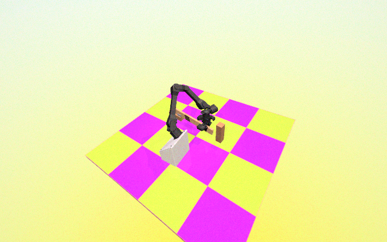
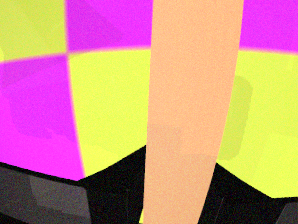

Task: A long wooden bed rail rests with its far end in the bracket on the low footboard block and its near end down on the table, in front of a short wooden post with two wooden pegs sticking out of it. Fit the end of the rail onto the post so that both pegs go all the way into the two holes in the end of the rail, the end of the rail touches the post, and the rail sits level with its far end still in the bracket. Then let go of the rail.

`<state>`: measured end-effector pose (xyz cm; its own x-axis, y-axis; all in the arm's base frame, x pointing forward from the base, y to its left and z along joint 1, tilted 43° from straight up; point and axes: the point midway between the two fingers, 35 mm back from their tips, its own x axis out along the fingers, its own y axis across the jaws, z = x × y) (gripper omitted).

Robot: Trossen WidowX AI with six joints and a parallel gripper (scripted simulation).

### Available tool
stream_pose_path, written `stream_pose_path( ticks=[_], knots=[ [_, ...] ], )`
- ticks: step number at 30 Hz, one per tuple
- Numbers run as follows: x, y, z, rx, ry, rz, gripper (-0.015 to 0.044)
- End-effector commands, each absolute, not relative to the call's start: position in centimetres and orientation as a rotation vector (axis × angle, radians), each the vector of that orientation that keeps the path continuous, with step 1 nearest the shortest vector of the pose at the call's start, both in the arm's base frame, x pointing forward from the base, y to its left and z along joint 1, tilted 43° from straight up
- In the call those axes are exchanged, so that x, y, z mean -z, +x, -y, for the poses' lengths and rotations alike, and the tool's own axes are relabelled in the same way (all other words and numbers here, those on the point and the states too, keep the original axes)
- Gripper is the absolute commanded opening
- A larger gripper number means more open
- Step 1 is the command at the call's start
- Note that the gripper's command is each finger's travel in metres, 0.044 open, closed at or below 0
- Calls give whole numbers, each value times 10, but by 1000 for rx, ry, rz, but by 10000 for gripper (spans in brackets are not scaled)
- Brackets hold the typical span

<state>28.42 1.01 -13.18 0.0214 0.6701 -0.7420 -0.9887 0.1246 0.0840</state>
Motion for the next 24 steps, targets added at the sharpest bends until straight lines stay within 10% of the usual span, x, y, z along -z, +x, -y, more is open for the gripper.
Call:
stream_pose_path(
  ticks=[1, 24],
  knots=[
    [129, 287, -6, -1377, -541, -735, 0],
    [120, 287, 2, -1377, -542, -736, 0]
  ],
)
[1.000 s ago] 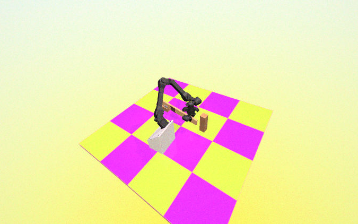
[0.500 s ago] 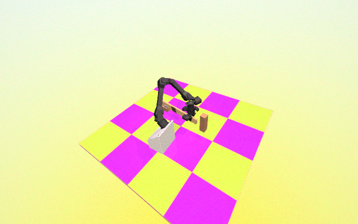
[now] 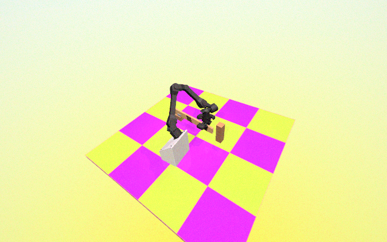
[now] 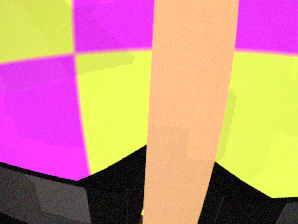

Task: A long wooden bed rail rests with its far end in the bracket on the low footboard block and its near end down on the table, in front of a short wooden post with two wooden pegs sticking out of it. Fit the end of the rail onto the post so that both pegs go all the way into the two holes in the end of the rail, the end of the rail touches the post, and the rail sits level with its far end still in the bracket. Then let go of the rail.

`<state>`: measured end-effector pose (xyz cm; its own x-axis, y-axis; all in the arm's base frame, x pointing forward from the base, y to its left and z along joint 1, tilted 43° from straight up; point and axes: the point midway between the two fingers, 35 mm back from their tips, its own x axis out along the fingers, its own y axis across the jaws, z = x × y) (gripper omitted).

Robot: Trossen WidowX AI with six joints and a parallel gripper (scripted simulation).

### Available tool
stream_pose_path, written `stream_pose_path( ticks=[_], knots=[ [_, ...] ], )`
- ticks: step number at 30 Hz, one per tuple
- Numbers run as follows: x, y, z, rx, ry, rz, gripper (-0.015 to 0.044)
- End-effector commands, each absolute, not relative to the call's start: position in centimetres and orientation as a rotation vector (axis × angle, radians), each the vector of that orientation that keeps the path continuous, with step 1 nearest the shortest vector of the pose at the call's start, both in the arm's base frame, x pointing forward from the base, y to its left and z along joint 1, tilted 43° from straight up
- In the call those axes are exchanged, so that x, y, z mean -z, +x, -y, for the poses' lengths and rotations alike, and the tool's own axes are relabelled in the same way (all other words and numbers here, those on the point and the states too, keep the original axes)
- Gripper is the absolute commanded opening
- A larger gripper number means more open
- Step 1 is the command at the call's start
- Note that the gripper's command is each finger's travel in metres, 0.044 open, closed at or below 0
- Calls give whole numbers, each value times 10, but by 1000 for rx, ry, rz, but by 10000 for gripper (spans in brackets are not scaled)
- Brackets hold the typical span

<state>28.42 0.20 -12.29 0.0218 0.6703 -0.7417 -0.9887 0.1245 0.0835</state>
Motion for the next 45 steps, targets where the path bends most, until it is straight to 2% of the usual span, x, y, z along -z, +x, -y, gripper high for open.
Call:
stream_pose_path(
  ticks=[1, 45],
  knots=[
    [120, 287, 2, -1377, -542, -736, 0],
    [115, 285, 6, -1377, -542, -736, 0]
  ],
)
